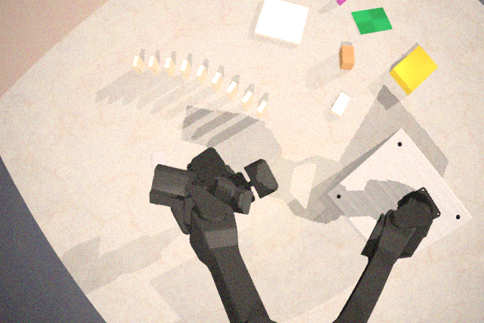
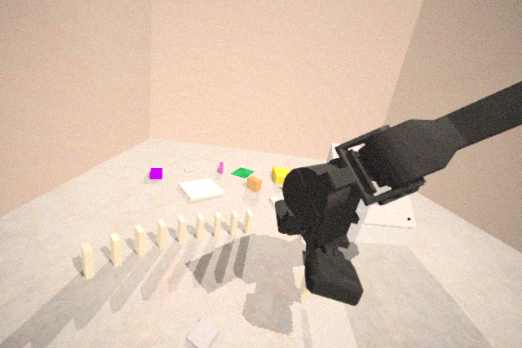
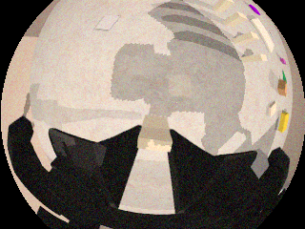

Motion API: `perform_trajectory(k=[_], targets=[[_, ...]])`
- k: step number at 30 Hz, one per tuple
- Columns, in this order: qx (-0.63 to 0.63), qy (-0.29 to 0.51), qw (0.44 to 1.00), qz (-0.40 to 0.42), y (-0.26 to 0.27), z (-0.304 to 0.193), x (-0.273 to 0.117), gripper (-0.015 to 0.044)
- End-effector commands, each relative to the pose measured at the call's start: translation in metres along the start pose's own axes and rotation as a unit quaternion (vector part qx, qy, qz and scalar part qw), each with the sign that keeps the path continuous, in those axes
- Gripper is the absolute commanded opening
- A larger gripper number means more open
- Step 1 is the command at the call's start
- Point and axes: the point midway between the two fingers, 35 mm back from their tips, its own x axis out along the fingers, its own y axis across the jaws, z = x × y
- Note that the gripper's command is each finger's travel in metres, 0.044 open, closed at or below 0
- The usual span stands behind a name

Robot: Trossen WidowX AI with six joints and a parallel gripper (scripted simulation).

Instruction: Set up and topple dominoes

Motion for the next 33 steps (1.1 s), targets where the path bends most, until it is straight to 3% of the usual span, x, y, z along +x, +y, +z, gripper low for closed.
perform_trajectory(k=[1,5,11,20,27,33], targets=[[-0.011,-0.01,1.0,-0.002,0.003,0.008,-0.022,0.0107],[-0.007,0.0,1.0,-0.009,-0.001,0.008,-0.047,0.0107],[0.01,0.028,1.0,-0.001,-0.001,-0.008,-0.119,0.0107],[-0.003,0.028,1.0,-0.002,-0.007,0.0,-0.12,0.0107],[-0.151,0.026,0.988,-0.01,-0.097,0.074,-0.116,0.0107],[-0.243,0.028,0.97,0.001,-0.164,0.101,-0.116,0.0107]])
